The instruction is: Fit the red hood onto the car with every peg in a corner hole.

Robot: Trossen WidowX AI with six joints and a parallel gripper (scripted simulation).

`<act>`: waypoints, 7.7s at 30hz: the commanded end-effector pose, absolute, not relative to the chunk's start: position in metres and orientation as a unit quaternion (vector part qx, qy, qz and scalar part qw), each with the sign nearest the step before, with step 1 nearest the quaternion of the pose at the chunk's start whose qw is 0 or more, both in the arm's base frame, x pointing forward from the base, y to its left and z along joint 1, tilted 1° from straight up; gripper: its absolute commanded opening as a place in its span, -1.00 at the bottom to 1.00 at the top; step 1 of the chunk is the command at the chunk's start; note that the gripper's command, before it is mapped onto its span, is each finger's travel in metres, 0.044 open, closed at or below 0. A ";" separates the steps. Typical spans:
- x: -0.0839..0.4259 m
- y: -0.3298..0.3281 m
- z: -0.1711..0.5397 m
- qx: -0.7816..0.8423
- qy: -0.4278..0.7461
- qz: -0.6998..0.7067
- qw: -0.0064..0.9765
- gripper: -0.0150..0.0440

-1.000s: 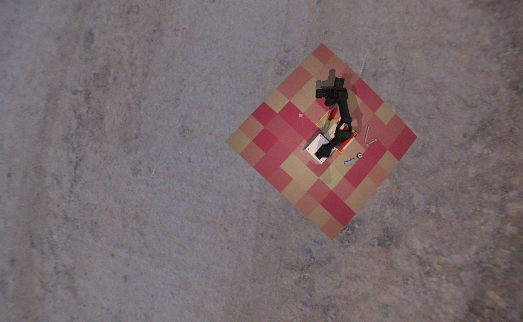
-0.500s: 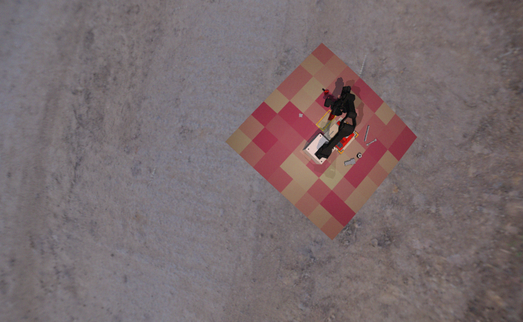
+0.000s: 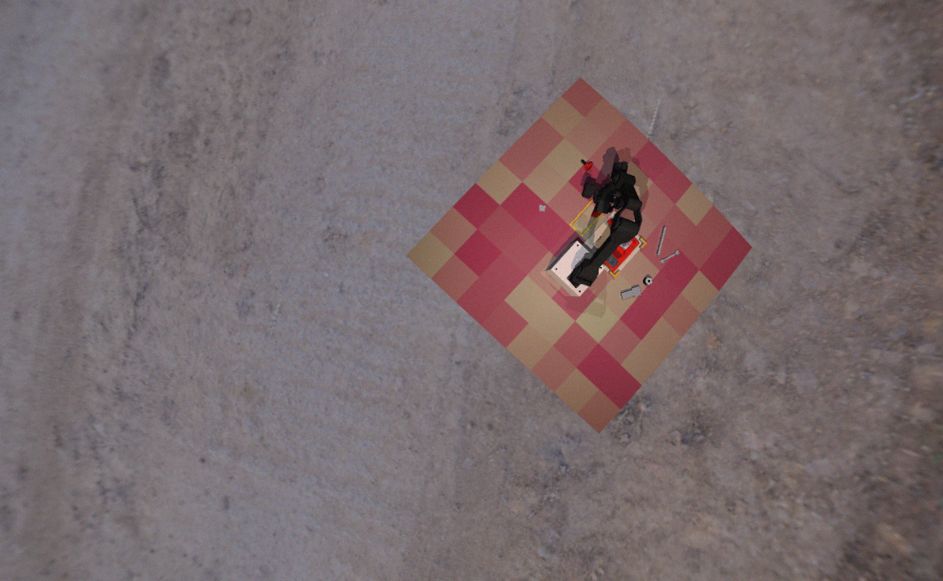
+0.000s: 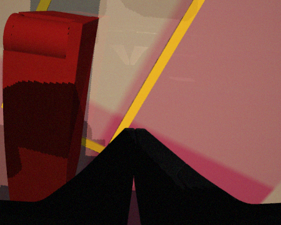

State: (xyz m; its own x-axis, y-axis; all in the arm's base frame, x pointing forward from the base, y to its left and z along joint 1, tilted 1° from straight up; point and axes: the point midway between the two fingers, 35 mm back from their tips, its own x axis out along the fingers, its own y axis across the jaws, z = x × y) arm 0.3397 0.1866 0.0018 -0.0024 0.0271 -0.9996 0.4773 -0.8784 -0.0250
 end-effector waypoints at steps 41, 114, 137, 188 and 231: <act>0.355 0.153 -0.006 0.694 0.160 -0.687 0.145 -0.49; 0.349 0.141 0.040 0.448 0.557 -0.428 0.553 1.00; 0.341 0.142 0.021 0.161 0.690 -0.144 0.691 1.00; 0.341 0.142 -0.012 0.161 0.690 -0.144 0.691 1.00; 0.340 0.142 -0.036 0.161 0.690 -0.144 0.691 1.00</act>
State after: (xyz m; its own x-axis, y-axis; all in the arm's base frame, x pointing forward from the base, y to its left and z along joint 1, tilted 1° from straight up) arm 0.3397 0.1417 -0.0343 0.0066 0.0221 -0.9997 0.4244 0.9052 0.0228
